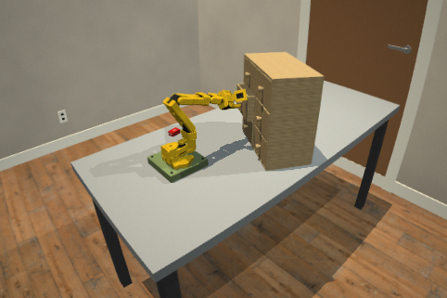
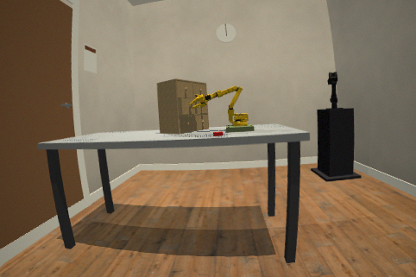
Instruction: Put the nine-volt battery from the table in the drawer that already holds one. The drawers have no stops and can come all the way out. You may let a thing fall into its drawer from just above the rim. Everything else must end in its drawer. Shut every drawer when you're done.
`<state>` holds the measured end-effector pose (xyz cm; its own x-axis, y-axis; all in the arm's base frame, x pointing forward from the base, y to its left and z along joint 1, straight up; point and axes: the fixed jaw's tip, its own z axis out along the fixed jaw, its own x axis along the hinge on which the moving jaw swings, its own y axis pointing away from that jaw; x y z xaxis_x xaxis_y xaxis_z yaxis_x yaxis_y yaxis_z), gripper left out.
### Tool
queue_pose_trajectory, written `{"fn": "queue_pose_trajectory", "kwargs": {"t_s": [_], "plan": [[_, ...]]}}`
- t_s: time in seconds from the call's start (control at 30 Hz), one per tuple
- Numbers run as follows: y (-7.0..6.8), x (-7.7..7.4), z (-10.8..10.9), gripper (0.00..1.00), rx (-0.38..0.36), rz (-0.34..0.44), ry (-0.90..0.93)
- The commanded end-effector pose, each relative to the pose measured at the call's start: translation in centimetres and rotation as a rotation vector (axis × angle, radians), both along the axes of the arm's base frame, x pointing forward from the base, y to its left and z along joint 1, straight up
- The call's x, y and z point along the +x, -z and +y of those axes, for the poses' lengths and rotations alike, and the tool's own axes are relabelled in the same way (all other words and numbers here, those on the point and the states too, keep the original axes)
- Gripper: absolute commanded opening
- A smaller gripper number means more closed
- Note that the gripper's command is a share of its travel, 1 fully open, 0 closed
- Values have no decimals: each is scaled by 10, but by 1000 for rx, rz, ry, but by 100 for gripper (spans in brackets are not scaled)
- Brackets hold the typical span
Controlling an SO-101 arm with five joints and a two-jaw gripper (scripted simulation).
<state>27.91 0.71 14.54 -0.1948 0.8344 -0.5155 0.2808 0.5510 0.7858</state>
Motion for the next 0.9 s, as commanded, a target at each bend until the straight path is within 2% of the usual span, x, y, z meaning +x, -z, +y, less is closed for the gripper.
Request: {"fn": "queue_pose_trajectory", "kwargs": {"t_s": [0.0,0.87], "plan": [[0,-3,9,0,3,2,-32],[0,-13,14,0,3,2,-53]]}}
